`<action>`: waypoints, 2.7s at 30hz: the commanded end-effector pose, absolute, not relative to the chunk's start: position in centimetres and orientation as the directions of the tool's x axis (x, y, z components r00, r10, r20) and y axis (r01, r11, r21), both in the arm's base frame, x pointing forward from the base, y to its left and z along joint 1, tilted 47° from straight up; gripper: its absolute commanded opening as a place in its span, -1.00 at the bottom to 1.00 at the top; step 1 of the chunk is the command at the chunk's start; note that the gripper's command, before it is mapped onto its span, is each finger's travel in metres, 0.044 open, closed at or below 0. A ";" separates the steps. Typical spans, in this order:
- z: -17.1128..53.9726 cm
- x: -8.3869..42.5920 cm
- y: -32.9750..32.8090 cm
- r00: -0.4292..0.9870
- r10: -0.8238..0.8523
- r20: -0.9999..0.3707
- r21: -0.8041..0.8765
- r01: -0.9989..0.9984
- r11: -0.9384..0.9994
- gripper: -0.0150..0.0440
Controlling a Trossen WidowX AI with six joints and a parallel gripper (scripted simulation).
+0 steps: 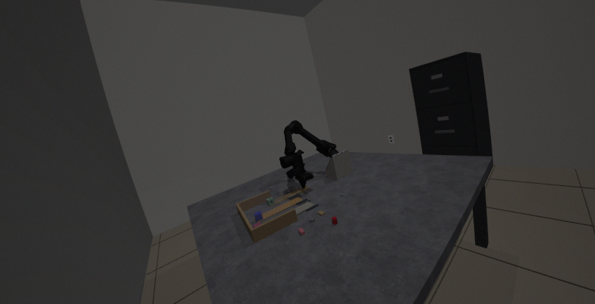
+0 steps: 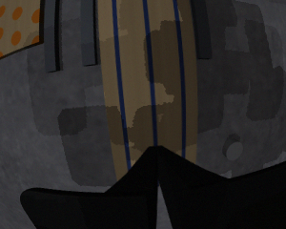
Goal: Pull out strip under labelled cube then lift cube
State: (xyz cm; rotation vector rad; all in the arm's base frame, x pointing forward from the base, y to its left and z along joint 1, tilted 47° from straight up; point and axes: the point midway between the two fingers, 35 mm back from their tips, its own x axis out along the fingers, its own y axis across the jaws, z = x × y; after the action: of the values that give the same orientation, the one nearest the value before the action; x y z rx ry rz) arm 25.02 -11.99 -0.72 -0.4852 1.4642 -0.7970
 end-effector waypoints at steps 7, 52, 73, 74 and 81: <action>-1.2 22.7 -11.8 -0.098 -0.725 -0.682 -0.730 0.167 0.663 -0.49; -1.7 16.7 -10.6 -0.100 -0.725 -0.682 -0.730 0.164 0.664 -0.49; -1.7 16.7 -10.6 -0.100 -0.725 -0.682 -0.730 0.164 0.664 -0.49; -1.7 16.7 -10.6 -0.100 -0.725 -0.682 -0.730 0.164 0.664 -0.49; -1.7 16.7 -10.6 -0.100 -0.725 -0.682 -0.730 0.164 0.664 -0.49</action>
State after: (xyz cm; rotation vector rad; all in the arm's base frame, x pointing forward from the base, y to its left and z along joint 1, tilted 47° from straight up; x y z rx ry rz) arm 17.72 -10.56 -1.34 -0.4910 1.4650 -0.7987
